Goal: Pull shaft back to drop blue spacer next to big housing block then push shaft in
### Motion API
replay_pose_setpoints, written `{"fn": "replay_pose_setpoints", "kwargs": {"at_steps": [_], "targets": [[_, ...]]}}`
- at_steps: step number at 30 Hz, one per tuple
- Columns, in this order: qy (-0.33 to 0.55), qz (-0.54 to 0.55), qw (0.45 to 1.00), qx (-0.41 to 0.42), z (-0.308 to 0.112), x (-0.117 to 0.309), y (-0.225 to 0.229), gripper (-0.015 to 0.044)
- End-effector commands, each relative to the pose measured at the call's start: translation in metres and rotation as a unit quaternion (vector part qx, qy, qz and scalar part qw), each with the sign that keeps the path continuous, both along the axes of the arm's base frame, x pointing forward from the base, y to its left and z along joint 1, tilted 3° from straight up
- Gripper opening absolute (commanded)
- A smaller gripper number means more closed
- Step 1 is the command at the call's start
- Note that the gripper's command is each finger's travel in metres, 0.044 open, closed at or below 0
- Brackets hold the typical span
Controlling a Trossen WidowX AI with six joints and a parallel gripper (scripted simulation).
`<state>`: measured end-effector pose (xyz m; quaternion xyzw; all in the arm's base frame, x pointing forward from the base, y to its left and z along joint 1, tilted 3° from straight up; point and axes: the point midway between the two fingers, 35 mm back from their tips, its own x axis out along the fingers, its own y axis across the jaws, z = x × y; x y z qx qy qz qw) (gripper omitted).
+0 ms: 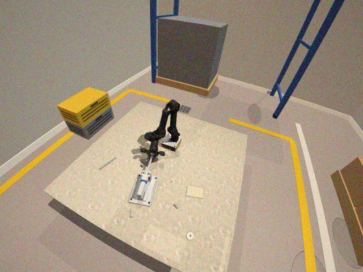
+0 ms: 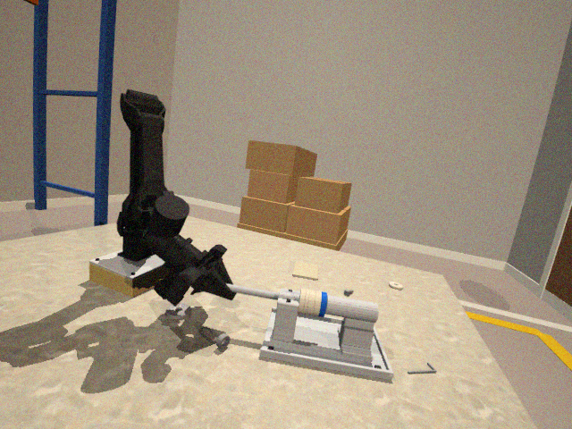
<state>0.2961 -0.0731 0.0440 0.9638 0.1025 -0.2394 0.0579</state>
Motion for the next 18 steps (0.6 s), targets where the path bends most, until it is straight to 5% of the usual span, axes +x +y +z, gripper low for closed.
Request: {"fn": "replay_pose_setpoints", "kwargs": {"at_steps": [1,18], "targets": [[0.000,0.001,1.000,-0.001,-0.0002,-0.0010,0.0000,0.0000],[0.000,0.001,1.000,-0.001,-0.0003,-0.0031,-0.0005,0.0000]]}}
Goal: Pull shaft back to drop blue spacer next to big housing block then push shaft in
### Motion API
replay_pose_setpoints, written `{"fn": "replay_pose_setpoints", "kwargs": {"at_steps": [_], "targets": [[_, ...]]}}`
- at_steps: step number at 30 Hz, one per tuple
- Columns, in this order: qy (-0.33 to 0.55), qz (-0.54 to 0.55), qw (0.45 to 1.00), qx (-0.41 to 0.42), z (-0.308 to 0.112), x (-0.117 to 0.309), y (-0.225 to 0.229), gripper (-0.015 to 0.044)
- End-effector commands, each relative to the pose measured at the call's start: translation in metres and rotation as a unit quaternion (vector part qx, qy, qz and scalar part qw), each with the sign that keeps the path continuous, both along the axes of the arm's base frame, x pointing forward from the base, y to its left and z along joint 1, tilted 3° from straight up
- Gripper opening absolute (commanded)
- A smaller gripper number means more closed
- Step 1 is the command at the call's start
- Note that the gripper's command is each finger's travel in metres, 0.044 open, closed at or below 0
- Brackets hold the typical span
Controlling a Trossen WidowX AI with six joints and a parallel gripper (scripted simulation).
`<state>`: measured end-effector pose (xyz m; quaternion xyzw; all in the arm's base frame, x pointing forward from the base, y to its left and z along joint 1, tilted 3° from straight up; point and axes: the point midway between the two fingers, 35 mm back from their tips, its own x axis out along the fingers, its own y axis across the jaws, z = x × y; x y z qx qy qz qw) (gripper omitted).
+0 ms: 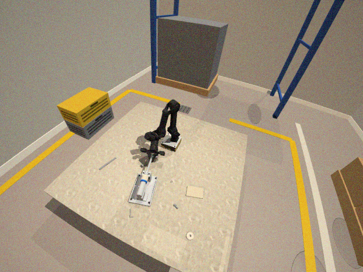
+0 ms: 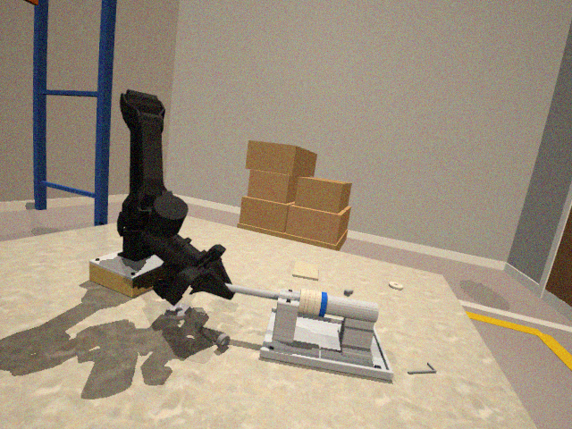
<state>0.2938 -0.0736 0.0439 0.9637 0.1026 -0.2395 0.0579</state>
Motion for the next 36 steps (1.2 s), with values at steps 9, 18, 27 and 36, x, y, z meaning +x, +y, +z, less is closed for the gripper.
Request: {"fn": "replay_pose_setpoints", "kwargs": {"at_steps": [9,18,27,36], "targets": [[0.000,0.001,1.000,-0.001,-0.0002,-0.0020,-0.0003,0.0000],[0.000,0.001,1.000,-0.001,-0.0003,-0.0031,-0.0005,0.0000],[0.000,0.001,1.000,-0.001,-0.0003,-0.0042,-0.0008,0.0000],[0.000,0.001,1.000,-0.001,-0.0004,-0.0053,-0.0011,0.0000]]}}
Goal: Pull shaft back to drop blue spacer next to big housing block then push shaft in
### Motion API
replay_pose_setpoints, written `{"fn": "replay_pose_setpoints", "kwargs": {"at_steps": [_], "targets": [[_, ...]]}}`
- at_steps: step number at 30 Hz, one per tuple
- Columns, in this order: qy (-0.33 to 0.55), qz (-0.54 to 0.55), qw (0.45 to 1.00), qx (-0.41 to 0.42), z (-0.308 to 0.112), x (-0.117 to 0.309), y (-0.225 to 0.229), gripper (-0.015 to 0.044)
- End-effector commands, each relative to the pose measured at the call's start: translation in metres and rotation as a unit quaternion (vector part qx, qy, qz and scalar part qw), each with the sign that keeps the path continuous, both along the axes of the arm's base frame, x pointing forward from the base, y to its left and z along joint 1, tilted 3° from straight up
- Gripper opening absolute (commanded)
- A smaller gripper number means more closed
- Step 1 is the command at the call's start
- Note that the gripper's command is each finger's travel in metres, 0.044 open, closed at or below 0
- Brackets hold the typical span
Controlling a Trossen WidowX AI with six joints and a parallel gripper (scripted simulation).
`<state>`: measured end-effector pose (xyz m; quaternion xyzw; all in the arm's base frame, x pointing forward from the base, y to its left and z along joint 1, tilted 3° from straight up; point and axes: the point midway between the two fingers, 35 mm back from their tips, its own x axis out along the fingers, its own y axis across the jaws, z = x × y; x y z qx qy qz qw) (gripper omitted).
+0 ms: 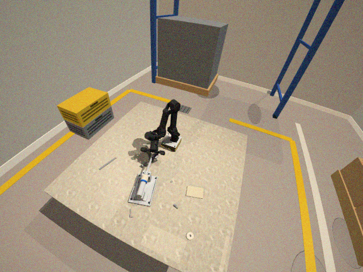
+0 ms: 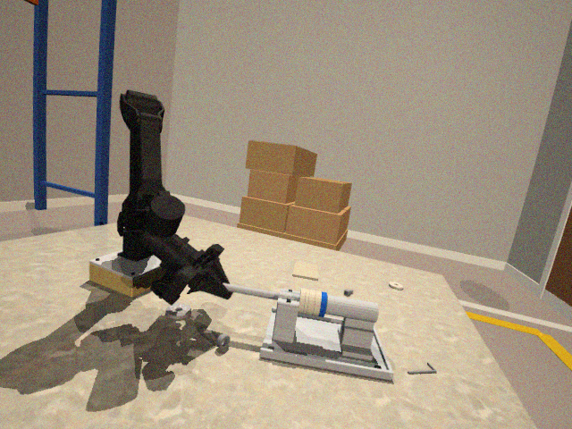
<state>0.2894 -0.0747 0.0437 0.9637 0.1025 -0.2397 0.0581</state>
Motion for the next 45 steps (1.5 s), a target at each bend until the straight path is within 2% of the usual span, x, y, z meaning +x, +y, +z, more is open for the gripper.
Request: {"fn": "replay_pose_setpoints", "kwargs": {"at_steps": [1,45], "targets": [[0.000,0.001,1.000,-0.001,-0.0002,-0.0010,0.0000,0.0000],[0.000,0.001,1.000,-0.001,-0.0004,-0.0065,-0.0013,0.0000]]}}
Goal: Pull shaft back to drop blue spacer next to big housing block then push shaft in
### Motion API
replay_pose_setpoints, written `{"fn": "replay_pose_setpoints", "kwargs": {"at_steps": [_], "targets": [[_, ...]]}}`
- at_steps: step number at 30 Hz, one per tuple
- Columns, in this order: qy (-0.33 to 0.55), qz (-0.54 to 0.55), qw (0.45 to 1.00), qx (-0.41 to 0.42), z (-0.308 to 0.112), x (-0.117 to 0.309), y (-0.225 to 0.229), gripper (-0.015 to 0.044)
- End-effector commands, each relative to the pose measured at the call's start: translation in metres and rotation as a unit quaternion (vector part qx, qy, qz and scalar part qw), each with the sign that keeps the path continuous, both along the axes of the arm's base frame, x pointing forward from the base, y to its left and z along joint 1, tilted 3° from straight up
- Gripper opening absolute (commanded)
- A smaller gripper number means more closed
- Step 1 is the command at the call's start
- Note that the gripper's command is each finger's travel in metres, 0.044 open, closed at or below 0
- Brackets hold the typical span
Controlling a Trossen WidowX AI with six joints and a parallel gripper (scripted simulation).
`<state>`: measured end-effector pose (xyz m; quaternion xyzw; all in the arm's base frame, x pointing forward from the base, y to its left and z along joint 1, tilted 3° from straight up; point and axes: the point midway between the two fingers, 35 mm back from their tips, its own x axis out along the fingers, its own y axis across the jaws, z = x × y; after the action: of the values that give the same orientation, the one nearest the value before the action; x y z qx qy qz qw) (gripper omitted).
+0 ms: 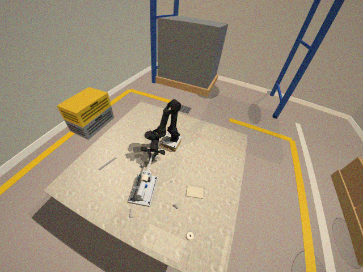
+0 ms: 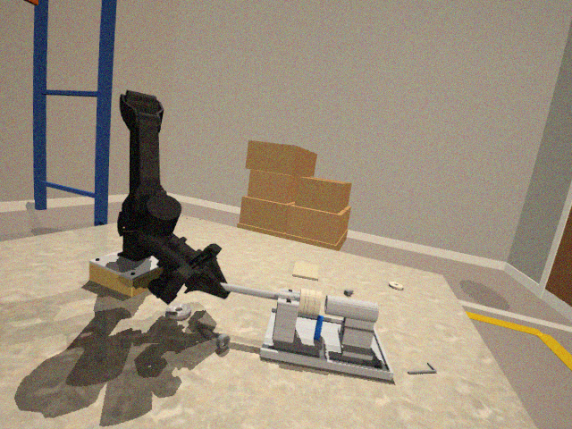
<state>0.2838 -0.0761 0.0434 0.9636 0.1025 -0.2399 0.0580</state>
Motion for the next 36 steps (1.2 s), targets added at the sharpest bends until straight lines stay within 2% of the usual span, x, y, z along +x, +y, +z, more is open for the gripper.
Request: {"fn": "replay_pose_setpoints", "kwargs": {"at_steps": [1,36], "targets": [[0.000,0.000,1.000,0.000,0.0000,0.0000,0.0000,0.0000],[0.000,0.001,1.000,-0.001,0.0005,0.0066,0.0018,0.0000]]}}
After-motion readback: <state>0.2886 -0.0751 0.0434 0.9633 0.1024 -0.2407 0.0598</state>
